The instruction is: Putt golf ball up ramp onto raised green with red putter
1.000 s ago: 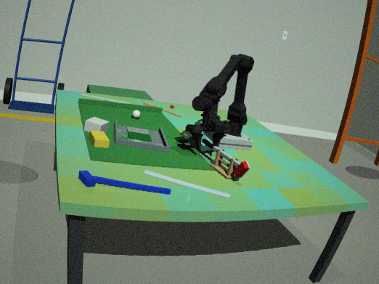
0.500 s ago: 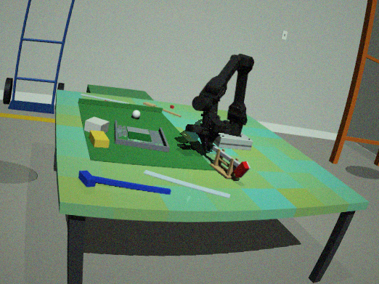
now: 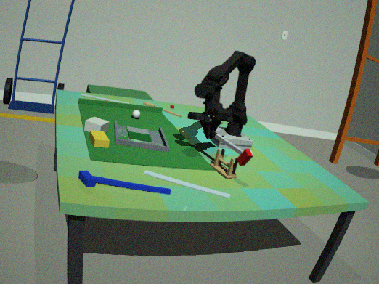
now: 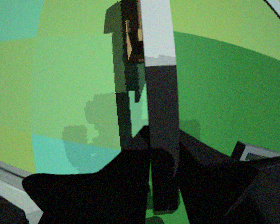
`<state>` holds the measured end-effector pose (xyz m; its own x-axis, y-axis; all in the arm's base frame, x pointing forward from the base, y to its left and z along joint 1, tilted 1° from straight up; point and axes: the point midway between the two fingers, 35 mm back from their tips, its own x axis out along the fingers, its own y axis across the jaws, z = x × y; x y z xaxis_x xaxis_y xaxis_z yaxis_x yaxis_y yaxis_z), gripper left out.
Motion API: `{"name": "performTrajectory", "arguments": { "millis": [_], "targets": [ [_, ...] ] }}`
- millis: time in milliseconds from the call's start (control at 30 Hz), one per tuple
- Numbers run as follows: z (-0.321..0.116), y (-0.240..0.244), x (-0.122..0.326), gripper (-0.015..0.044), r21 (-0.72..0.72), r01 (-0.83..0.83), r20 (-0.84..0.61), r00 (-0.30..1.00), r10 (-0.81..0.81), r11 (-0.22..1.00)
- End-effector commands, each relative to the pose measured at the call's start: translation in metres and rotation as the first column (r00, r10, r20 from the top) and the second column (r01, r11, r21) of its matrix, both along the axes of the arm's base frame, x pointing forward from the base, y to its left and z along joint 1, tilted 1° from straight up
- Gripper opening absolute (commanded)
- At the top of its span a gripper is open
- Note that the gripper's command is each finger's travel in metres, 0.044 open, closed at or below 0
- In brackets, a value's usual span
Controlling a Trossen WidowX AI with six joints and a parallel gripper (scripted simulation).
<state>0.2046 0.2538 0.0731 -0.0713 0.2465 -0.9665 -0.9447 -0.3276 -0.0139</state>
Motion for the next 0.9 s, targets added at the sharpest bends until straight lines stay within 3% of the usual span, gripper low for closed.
{"name": "performTrajectory", "arguments": {
  "millis": [0, 133, 333, 867],
  "targets": [
    [0.032, -0.001, -0.002, 0.0000, 0.008, 0.000, 0.001, 1.000, 0.000, 1.000],
    [0.048, -0.002, -0.004, 0.0000, 0.008, 0.000, 0.001, 1.000, 0.000, 1.000],
    [0.040, -0.006, 0.004, 0.0000, 0.007, 0.027, 0.010, 1.000, -0.027, 1.000],
    [0.046, -0.076, 0.066, 0.0000, -0.026, 0.362, 0.020, 0.932, -0.362, 0.932]
  ]
}}
